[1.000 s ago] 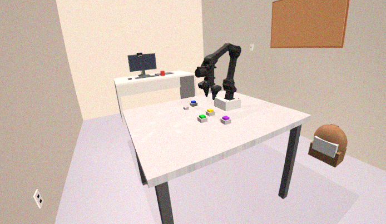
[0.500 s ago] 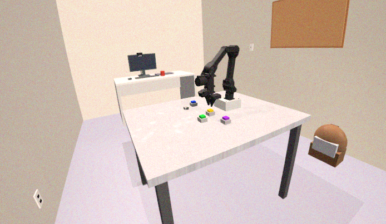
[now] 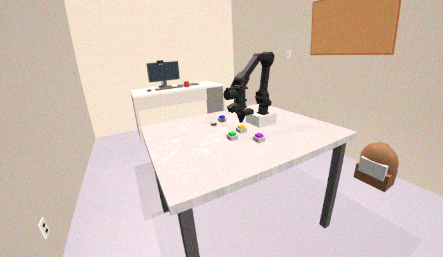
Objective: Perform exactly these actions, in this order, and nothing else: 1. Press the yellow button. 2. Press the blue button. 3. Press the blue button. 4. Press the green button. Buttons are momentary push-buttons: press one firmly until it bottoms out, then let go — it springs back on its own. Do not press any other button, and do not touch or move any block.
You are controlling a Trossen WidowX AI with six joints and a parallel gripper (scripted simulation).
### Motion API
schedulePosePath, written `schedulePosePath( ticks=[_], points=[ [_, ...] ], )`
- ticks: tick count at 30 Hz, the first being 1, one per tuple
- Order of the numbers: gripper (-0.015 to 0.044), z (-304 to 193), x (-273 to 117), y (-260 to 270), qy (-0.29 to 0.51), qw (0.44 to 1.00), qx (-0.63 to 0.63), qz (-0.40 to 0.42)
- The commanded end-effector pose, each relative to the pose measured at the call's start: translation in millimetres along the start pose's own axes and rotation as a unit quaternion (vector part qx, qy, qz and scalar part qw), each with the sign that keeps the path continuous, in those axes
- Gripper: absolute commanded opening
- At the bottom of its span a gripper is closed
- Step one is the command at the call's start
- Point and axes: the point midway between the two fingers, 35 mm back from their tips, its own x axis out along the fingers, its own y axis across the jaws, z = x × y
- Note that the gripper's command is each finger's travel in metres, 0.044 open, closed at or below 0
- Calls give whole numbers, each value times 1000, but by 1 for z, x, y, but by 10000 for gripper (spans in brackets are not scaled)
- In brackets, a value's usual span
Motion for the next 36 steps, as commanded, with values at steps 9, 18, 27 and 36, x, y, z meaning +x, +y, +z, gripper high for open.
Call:
schedulePosePath(
  ticks=[9,18,27,36],
  points=[
    [20,-1,20,1,3,1000,2,2],
    [20,-2,30,1,3,1000,2,2],
    [20,-2,30,1,3,1000,2,2],
    [20,-1,6,0,2,1000,1,1]
  ],
)
